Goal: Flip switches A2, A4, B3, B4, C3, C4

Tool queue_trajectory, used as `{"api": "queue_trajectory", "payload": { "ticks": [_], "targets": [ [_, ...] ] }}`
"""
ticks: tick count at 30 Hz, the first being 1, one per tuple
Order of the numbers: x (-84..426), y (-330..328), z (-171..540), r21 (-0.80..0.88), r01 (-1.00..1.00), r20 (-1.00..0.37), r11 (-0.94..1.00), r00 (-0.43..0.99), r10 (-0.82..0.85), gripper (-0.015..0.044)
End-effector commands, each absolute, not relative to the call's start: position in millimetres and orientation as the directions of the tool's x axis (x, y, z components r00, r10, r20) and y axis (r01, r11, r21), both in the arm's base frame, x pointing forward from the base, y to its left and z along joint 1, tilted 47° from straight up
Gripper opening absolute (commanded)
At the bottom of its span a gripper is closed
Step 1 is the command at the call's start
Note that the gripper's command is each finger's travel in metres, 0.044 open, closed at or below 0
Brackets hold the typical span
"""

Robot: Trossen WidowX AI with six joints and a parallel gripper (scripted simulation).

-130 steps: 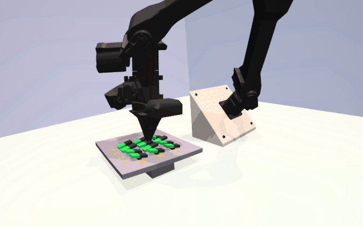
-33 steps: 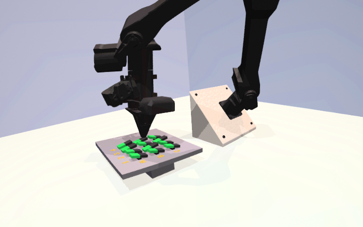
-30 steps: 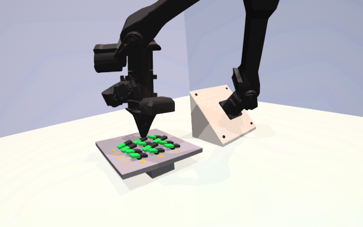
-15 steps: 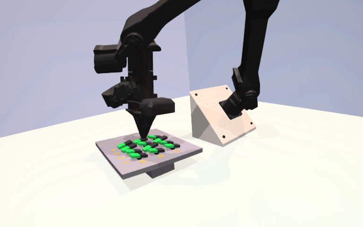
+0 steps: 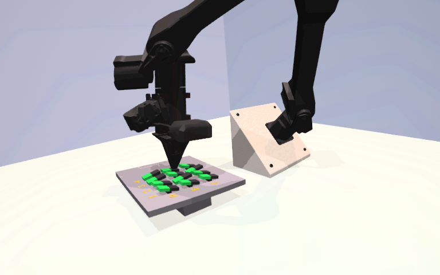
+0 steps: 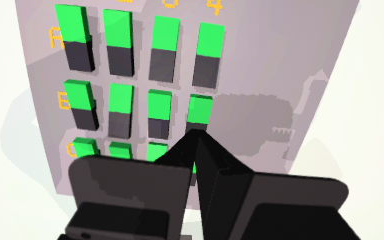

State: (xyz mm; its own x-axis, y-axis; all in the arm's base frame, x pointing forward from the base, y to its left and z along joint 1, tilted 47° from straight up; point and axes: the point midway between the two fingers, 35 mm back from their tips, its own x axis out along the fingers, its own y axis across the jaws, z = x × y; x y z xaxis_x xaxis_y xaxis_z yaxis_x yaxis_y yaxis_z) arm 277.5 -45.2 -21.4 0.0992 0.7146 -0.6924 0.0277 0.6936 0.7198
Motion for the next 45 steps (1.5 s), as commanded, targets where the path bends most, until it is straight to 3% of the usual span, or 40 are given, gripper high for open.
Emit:
{"api": "queue_trajectory", "payload": {
  "ticks": [1,11,18,45],
  "targets": [
    [278,-47,-20,0.72,0.028,-0.693,0.694,0.098,0.714,0.0],
    [274,-92,23,0.722,0.032,-0.691,0.691,0.076,0.718,0.0],
    [235,-71,40,0.723,0.034,-0.691,0.69,0.074,0.719,0.0],
    [238,-33,3,0.724,0.033,-0.688,0.689,0.1,0.718,0.0]
  ]
}}
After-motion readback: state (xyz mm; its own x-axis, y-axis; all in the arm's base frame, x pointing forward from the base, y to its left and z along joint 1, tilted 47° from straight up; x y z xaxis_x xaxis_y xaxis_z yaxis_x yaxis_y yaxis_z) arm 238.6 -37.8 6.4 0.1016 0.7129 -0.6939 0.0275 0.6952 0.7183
